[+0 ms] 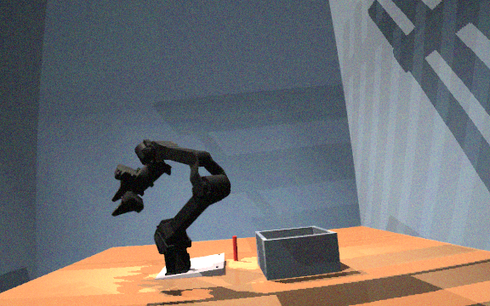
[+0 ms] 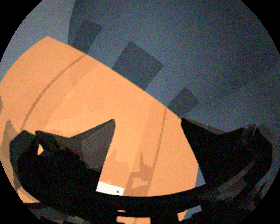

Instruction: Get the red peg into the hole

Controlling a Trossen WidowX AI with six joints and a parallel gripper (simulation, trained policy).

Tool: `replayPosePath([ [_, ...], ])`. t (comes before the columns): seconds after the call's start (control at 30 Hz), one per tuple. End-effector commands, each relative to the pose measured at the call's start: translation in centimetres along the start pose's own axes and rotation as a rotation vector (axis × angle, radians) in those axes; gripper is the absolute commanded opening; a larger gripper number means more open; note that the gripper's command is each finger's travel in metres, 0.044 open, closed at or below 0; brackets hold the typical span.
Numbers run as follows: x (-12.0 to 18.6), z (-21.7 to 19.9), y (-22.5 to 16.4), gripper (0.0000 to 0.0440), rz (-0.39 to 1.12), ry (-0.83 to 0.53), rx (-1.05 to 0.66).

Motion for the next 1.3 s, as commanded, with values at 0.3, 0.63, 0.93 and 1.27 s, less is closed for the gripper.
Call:
replayPosePath([
  [0.3,0.6,-2.4,-1.1,0.0440,0.107,-0.155,-0.277],
  [0.63,1.2,-3.9,-2.8,0.0440,0.202,-0.275,-0.591],
  [0.93,1.9,-4.9,-4.5,0.0440,0.271,-0.394,-0.873],
  [1.27,3.0,-5.6,-6.6,0.0440,0.331,-0.542,-1.184],
])
Point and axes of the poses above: the point midway between the two fingers, 35 mm back from their tips, its own x axis back along the fingers, its own z axis across the jaws, y = z × x, the point moved 8 cm from there along x, back along the fingers, and after that the axes turned 8 degrees about x, right-handed, at the moved point
